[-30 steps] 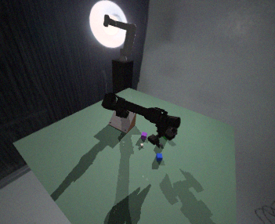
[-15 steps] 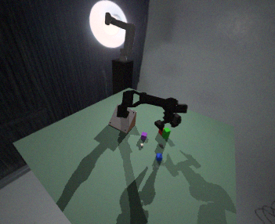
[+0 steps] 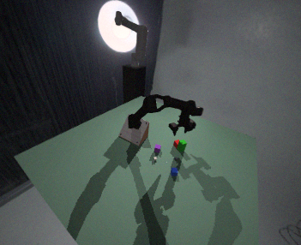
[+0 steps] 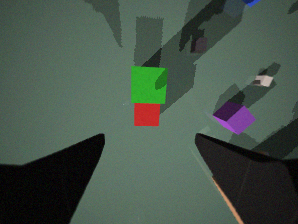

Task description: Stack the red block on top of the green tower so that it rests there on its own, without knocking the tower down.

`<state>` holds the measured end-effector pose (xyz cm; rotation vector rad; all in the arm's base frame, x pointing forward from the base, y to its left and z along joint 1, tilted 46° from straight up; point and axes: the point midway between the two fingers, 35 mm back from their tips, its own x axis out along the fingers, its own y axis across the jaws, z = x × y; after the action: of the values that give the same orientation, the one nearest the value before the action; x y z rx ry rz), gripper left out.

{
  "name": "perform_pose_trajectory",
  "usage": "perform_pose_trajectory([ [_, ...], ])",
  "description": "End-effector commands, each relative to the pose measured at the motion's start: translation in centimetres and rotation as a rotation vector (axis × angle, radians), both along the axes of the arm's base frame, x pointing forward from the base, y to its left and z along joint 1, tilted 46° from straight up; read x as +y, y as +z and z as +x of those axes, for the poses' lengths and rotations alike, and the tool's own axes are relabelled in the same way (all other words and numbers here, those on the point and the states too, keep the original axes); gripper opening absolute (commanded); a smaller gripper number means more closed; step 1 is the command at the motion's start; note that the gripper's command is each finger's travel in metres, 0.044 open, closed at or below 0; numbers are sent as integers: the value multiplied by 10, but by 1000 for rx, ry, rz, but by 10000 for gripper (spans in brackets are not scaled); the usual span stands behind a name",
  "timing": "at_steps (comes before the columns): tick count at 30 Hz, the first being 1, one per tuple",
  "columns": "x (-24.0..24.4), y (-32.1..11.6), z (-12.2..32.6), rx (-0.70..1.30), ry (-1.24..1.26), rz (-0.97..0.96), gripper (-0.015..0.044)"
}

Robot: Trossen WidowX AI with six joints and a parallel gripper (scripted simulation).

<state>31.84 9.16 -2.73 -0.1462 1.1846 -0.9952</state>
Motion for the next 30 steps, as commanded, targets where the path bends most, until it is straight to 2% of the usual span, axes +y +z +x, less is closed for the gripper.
perform_pose_trajectory([
  [1, -6, -6, 2, -5, -11, 2, 440],
  [8, -38, -38, 0, -6, -12, 0, 440],
  [30, -57, -58, 1, -6, -11, 0, 440],
])
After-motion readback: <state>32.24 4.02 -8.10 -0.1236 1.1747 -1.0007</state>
